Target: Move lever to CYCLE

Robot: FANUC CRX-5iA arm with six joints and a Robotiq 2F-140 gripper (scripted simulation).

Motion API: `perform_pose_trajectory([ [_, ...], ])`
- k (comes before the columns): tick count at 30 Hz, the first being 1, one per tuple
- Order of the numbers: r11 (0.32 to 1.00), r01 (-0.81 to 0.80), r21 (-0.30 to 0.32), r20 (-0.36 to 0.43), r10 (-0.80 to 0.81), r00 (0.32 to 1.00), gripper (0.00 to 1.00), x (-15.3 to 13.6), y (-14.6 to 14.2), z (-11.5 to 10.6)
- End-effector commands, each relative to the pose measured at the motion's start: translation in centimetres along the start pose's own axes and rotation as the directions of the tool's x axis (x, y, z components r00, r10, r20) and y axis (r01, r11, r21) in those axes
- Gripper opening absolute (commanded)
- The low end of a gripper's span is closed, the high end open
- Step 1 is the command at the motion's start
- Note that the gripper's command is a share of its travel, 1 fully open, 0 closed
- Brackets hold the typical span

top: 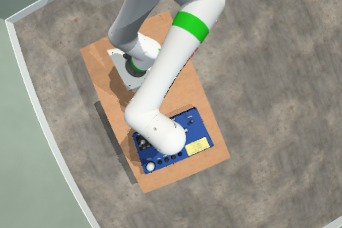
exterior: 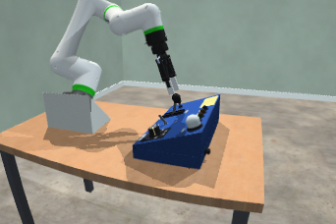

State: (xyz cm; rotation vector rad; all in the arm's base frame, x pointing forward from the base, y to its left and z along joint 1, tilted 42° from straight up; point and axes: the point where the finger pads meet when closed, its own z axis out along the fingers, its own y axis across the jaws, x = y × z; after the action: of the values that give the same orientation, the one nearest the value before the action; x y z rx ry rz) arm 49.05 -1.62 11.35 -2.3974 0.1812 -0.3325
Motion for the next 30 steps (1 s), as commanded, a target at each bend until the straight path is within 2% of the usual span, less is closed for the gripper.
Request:
perform_pose_trajectory([
  [1,1.000,0.000,0.000,0.000,0.000,1.000,0.44,0.0,0.0,-1.1],
  [8,1.000,0.000,0.000,0.000,0.000,1.000,0.44,0.0,0.0,-3.5],
  [13,1.000,0.000,0.000,0.000,0.000,1.000,0.44,0.0,0.0,-3.8],
  [14,1.000,0.000,0.000,0.000,0.000,1.000,1.00,0.0,0.0,-3.8],
  [30,1.000,0.000,0.000,0.000,0.000,1.000,1.00,0.0,0.0,-3.8],
])
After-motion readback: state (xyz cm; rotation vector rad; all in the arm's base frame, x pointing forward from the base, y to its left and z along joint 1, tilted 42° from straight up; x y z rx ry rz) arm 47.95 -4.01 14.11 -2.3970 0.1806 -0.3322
